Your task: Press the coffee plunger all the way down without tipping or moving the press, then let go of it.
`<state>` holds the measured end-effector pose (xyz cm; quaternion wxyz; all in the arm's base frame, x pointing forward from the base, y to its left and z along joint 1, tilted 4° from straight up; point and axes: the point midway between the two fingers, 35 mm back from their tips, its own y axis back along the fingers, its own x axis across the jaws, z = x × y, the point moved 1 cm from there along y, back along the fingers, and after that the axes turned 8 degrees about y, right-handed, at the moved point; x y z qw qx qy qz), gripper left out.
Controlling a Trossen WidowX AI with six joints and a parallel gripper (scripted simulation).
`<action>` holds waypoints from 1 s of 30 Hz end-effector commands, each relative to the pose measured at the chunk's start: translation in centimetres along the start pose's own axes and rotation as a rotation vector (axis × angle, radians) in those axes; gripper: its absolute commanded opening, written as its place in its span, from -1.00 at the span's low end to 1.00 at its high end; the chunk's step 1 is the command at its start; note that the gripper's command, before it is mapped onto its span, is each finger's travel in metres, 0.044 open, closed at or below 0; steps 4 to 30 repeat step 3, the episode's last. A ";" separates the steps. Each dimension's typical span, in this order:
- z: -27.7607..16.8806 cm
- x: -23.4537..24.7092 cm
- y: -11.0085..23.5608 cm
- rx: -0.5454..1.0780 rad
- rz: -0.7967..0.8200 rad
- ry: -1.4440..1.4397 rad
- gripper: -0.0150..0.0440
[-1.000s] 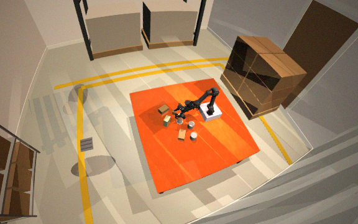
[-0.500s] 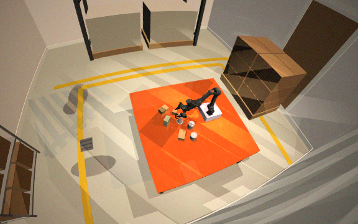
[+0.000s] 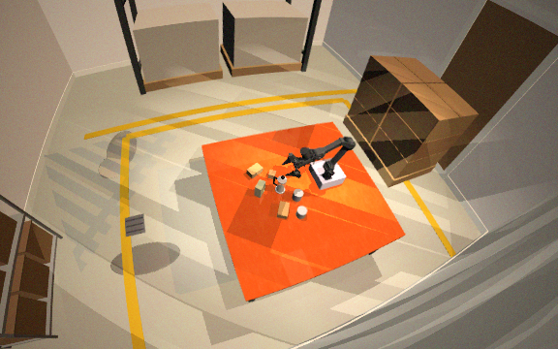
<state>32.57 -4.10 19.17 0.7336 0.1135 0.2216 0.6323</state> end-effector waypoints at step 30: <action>-0.4 0.0 0.1 0.008 -0.002 0.008 1.00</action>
